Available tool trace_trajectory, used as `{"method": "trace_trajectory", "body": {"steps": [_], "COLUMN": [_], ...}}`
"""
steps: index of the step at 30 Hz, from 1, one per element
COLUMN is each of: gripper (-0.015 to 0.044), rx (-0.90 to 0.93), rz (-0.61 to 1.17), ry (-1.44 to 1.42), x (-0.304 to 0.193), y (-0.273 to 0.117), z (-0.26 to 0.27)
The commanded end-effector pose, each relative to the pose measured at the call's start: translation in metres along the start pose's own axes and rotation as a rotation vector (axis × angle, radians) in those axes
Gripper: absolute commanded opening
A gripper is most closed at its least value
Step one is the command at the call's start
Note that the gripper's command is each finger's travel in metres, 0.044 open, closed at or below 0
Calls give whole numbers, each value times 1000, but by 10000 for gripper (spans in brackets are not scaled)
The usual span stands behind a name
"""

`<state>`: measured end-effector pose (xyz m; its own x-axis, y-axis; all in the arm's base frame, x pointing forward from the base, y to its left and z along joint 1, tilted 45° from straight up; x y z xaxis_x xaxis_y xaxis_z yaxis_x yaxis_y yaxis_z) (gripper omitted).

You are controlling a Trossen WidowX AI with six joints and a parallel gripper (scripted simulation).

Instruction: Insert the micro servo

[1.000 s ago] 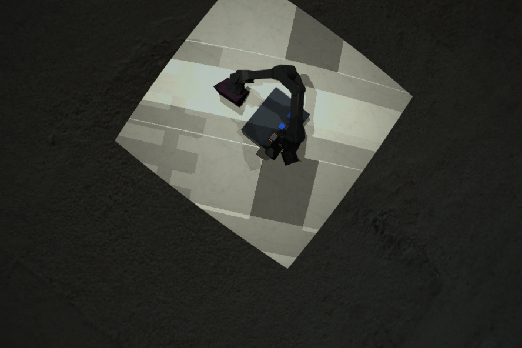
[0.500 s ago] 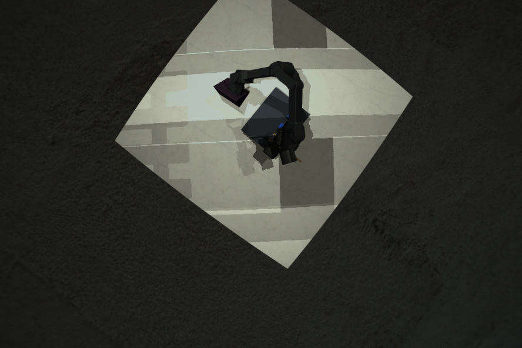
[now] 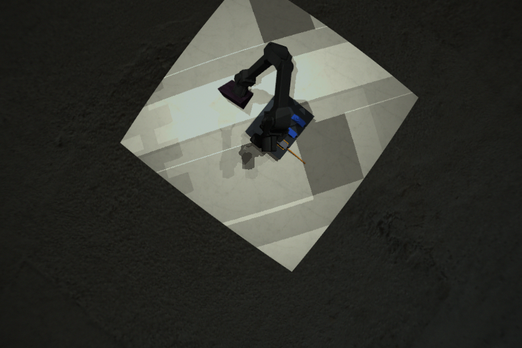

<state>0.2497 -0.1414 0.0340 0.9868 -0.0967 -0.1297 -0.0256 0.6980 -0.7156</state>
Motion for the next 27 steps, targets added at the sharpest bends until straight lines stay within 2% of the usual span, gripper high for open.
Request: {"method": "trace_trajectory", "body": {"steps": [1, 7, 27], "gripper": [440, 440, 440], "rx": [-3, -3, -3], "rz": [1, -8, -8], "ry": [-1, 3, 3], "x": [-3, -3, -3], "y": [-11, -50, -50], "z": [0, 1, 1]}}
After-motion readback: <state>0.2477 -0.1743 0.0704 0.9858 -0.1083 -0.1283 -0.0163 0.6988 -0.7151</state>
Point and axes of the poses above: the point midway between the two fingers, 35 mm back from their tips, its own y axis out along the fingers, its own z axis across the jaws, x = y × z, the point moved 2 cm from there along -y, back along the fingers, and after that the axes turned 7 degrees about y, right-handed, at the moved point
